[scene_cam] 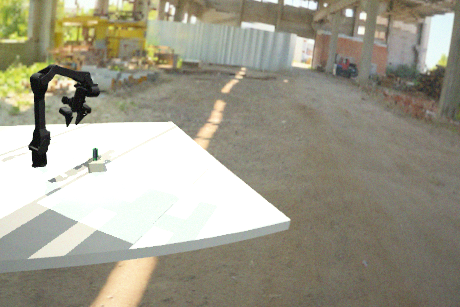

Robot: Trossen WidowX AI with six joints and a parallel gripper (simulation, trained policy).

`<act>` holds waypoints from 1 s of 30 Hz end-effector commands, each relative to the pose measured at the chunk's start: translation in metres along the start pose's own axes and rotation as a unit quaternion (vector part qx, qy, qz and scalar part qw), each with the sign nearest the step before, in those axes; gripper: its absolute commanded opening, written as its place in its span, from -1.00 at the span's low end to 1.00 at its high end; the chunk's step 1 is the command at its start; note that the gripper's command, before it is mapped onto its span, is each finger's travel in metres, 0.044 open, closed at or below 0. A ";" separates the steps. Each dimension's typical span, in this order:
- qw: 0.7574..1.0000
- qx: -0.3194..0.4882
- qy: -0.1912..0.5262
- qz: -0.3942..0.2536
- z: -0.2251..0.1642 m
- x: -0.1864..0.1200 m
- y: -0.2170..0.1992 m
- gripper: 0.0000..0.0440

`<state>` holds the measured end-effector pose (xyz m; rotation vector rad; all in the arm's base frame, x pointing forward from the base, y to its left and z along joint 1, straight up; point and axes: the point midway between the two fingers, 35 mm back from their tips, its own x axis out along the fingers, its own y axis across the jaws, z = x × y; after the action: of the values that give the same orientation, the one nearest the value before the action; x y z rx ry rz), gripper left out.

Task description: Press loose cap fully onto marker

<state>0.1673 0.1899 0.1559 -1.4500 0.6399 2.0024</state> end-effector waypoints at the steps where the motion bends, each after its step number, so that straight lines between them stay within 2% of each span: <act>1: 1.000 0.004 0.010 -0.002 -0.012 -0.003 -0.002 0.43; 30: 0.995 0.061 0.075 -0.004 -0.114 -0.025 0.001 0.40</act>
<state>0.2447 0.1135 0.1462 -1.5205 0.7991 1.8349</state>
